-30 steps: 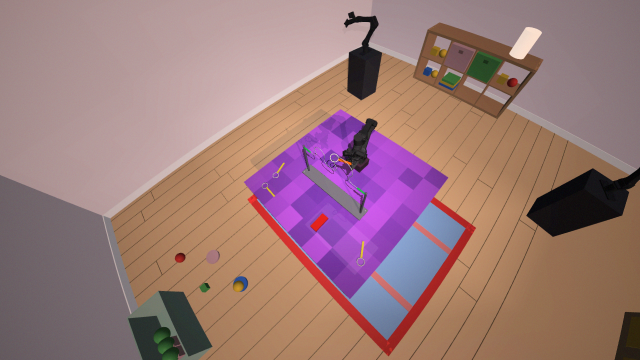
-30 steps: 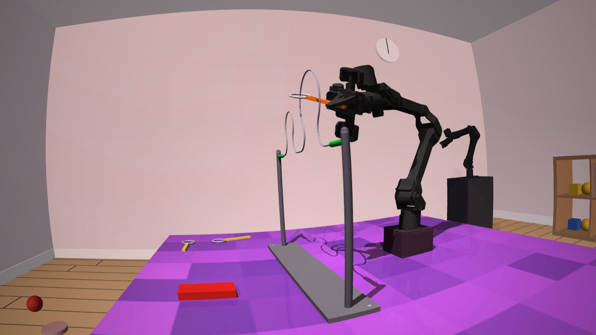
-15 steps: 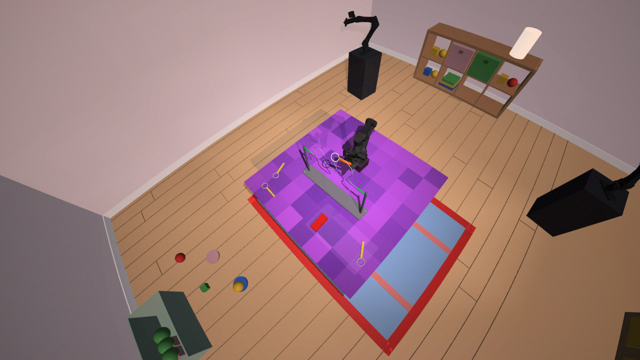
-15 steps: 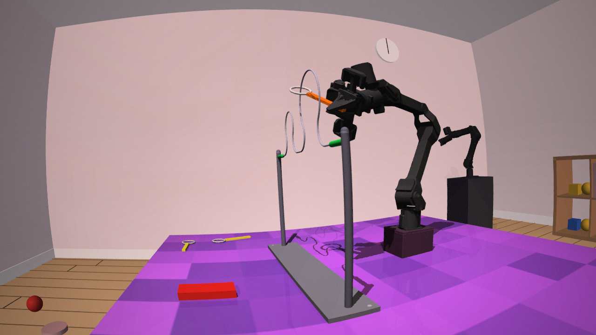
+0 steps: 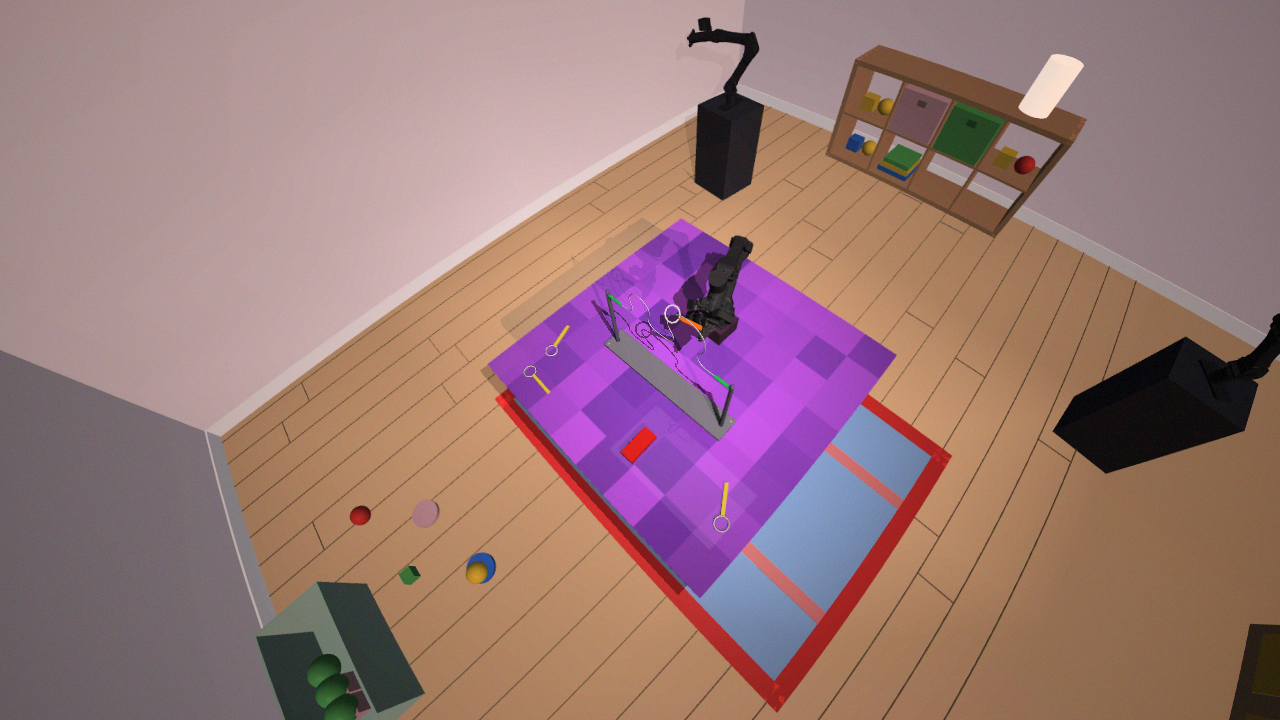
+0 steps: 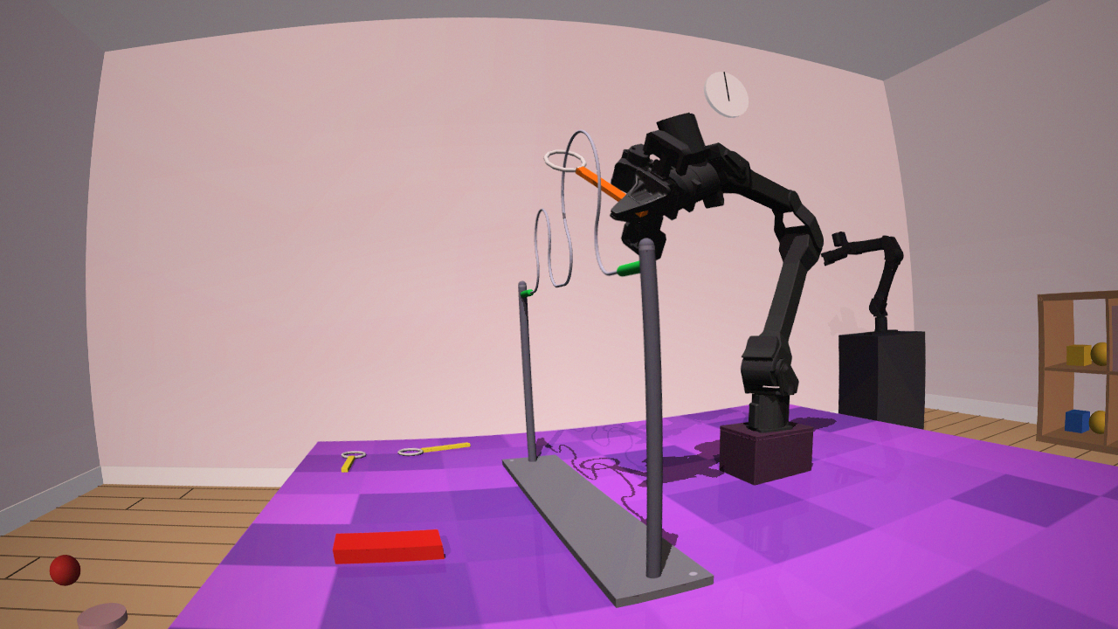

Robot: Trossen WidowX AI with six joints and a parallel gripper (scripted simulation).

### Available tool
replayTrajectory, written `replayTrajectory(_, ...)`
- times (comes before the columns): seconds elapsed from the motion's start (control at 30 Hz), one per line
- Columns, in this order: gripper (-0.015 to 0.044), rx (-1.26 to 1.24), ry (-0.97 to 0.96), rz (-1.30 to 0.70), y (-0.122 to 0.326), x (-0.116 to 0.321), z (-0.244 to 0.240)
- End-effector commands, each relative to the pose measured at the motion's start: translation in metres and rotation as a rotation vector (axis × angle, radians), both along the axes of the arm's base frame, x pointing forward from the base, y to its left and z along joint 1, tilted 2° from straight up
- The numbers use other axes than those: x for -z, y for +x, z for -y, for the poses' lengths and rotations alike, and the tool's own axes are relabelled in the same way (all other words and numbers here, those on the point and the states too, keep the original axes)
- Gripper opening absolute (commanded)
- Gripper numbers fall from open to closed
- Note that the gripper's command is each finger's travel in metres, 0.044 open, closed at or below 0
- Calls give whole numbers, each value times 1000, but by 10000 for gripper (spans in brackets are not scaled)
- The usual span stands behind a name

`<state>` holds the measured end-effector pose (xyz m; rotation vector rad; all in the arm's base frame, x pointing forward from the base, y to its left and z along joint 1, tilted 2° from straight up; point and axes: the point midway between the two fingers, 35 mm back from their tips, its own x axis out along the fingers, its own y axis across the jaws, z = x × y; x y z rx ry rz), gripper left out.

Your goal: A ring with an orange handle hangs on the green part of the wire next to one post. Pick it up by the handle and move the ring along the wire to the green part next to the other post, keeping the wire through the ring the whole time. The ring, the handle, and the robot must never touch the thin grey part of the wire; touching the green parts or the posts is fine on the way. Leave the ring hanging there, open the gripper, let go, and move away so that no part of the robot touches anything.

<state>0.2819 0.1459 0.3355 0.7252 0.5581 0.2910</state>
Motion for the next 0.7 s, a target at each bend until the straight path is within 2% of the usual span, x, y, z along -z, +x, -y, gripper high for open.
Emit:
replayTrajectory(0.0, -150, -2, -61, 7, 0, 1, 1)
replayTrajectory(0.67, -150, -2, -312, 35, 1, 6, 8)
